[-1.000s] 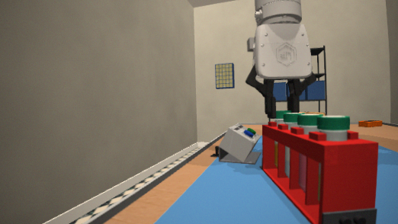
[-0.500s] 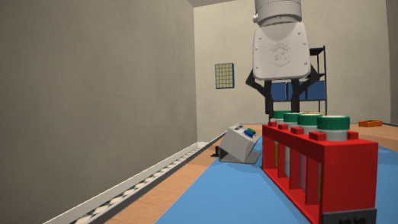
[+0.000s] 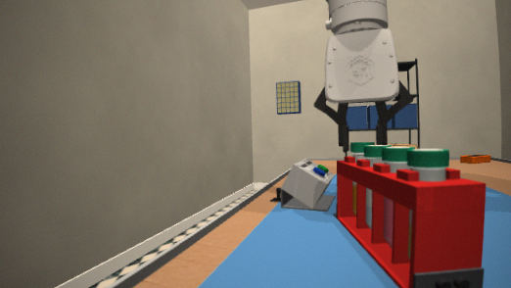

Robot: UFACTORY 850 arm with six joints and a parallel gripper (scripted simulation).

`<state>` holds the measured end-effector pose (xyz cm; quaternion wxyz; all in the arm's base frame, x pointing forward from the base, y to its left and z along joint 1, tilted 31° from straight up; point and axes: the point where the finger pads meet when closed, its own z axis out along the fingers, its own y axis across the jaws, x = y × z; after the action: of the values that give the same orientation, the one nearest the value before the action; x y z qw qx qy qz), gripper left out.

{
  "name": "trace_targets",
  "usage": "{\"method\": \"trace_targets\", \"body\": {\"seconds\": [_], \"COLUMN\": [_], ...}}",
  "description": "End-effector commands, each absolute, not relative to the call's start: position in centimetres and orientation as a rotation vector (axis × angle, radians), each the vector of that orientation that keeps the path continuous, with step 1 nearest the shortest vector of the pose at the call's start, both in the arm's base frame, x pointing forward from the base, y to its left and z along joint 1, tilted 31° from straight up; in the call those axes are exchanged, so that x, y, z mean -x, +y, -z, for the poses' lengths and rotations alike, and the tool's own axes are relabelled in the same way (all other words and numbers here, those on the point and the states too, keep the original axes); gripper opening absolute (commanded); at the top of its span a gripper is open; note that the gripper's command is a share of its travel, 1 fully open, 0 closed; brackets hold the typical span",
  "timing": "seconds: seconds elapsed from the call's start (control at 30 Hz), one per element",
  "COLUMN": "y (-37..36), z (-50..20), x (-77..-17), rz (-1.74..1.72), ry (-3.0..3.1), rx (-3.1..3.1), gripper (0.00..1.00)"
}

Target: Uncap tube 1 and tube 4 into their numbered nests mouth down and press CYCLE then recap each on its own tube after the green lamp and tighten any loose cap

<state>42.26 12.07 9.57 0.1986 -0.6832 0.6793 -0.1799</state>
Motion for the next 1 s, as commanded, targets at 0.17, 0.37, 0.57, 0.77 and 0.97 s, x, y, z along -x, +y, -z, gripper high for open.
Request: {"method": "trace_targets", "body": {"seconds": [0.17,0.37,0.57,0.77,0.97], "y": [12.08,12.07,12.08,12.08,12.07], "z": [-9.68,-9.67,-9.68,-9.68,-9.67], "x": [-42.24,-42.24,-42.24,-42.24,-42.24], "rz": [0.582,0.646,0.685,0.709,0.709], "ry": [1.648,1.395,1.212,1.085,1.085], "rx": [2.18,2.395,2.525,2.604,2.604], "gripper": [0.46,0.46,0.46,0.46,0.0]}}
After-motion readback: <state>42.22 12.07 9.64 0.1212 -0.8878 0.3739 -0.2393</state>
